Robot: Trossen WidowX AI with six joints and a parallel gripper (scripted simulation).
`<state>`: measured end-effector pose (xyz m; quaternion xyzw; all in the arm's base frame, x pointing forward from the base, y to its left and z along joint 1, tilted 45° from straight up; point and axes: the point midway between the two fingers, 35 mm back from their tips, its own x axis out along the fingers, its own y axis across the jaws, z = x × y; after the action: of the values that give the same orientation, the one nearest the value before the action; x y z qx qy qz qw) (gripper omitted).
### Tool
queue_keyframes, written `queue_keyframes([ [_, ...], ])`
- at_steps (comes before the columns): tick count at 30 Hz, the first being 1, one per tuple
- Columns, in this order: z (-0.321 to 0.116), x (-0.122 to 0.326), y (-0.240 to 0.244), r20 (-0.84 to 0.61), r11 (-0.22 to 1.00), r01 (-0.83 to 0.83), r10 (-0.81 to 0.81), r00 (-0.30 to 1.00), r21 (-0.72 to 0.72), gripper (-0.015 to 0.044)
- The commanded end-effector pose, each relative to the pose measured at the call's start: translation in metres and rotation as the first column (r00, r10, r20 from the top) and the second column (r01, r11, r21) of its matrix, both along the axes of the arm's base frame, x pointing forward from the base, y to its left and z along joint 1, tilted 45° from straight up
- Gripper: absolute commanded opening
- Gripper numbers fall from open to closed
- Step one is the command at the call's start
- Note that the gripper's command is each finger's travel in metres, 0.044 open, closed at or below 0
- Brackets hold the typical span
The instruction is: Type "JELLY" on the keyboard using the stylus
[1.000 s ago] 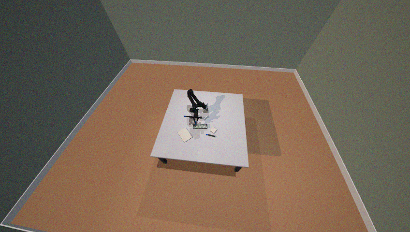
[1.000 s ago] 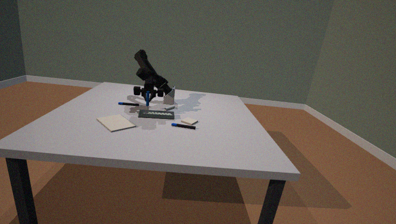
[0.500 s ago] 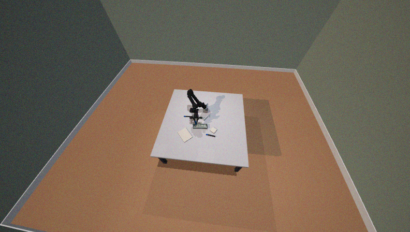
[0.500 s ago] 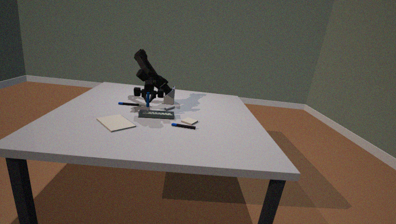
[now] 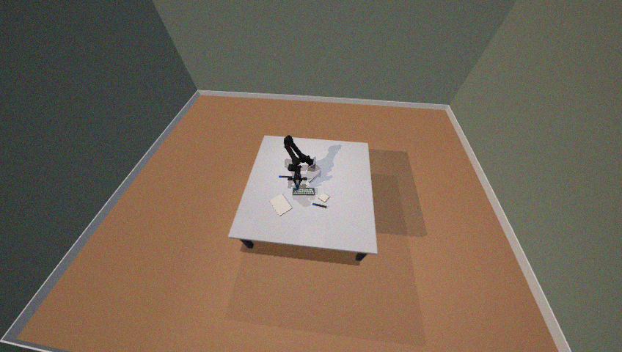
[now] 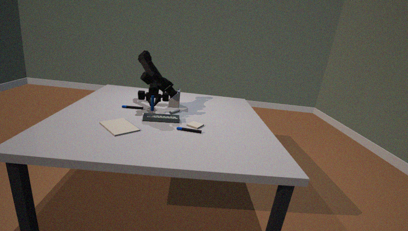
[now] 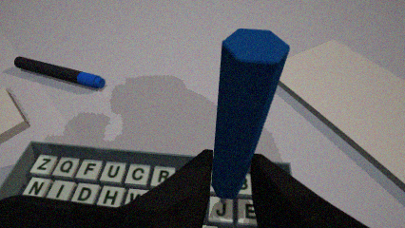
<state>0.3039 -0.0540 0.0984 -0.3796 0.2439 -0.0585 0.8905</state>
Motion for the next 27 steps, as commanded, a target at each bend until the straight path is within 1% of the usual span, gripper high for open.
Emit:
queue_keyframes([
  [1, -0.0037, -0.0007, -0.0009, -0.007, 1.000, -0.006, 0.006, 1.000, -0.003, 0.0081],
  [27, -0.0098, -0.0005, -0.0070, -0.008, 1.000, -0.006, 0.006, 1.000, -0.004, 0.0081],
])
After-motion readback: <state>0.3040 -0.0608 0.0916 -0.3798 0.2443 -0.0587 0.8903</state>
